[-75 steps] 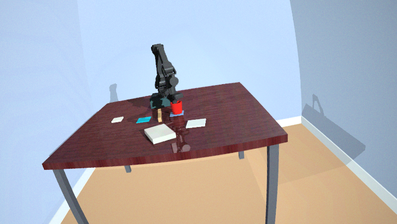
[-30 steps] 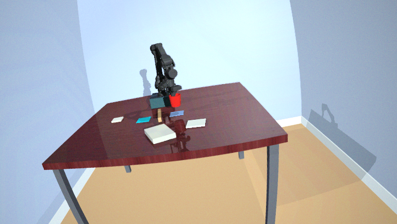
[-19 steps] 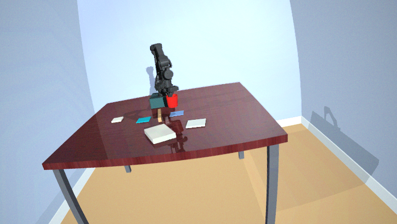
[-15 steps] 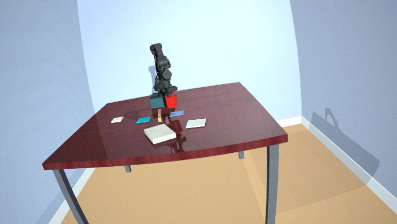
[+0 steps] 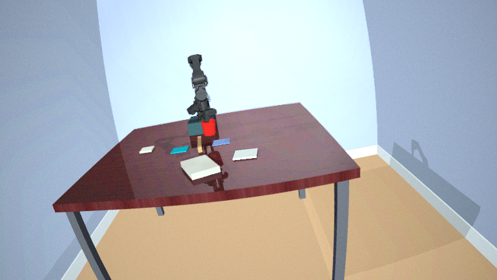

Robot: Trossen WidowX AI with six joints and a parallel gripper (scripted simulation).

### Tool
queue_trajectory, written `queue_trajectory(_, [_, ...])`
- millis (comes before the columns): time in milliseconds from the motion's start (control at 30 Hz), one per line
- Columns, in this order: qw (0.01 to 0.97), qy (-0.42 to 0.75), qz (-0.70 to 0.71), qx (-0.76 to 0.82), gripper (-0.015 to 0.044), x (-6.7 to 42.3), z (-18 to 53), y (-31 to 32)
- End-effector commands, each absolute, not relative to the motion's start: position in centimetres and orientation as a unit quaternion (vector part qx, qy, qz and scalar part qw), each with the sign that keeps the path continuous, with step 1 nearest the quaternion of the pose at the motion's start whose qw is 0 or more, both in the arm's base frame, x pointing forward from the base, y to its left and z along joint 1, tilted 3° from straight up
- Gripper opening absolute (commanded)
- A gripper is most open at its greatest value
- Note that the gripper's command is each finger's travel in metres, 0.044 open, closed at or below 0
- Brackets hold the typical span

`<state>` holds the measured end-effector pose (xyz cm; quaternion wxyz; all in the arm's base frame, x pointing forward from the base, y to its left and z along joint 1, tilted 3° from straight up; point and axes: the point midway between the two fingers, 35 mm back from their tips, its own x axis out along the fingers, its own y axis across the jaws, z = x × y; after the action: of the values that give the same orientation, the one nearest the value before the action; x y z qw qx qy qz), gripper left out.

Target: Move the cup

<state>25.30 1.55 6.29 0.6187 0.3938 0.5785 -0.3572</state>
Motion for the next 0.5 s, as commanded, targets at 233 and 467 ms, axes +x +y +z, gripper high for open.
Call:
queue_trajectory(233, [0.620,0.579,-0.354,0.394,0.0000,25.4,6.3,-0.3])
queue_trajectory(467, [0.620,0.579,-0.354,0.394,0.0000,25.5,6.3,-1.6])
